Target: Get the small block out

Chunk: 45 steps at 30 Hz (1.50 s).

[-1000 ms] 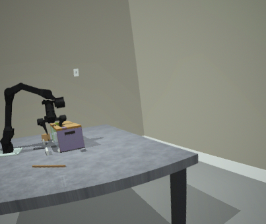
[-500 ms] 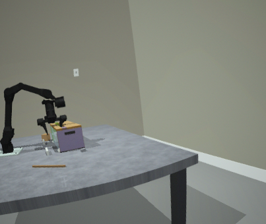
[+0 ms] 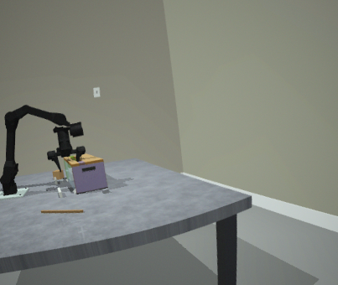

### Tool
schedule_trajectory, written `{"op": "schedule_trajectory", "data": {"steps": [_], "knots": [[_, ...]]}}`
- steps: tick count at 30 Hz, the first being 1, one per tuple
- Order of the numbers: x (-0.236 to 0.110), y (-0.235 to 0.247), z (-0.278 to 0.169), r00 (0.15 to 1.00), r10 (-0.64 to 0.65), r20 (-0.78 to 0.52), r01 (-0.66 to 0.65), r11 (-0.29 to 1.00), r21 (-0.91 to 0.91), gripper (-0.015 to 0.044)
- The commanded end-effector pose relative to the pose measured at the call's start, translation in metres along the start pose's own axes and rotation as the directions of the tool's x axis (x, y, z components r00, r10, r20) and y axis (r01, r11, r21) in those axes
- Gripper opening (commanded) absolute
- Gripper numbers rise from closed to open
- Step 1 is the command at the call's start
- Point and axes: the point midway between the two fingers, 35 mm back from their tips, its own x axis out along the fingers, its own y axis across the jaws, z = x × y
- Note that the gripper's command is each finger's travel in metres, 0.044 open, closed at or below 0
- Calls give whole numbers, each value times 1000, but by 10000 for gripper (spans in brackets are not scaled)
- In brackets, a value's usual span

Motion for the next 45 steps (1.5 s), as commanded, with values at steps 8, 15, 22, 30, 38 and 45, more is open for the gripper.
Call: {"op": "schedule_trajectory", "data": {"steps": [8, 15, 22, 30, 38, 45], "knots": [[4, 0, -12, 1000, 0, -3, 0, 1000, -1, 400], [6, 0, -18, 1000, 0, -4, 0, 1000, -1, 400], [9, 0, -25, 1000, 0, -5, 0, 1000, -1, 400], [11, 0, -32, 1000, 0, -5, 0, 1000, -1, 400], [14, 0, -40, 1000, 0, -6, 0, 1000, -1, 400], [-3, -1, -49, 1000, 1, -9, -1, 1000, 2, 400]]}}
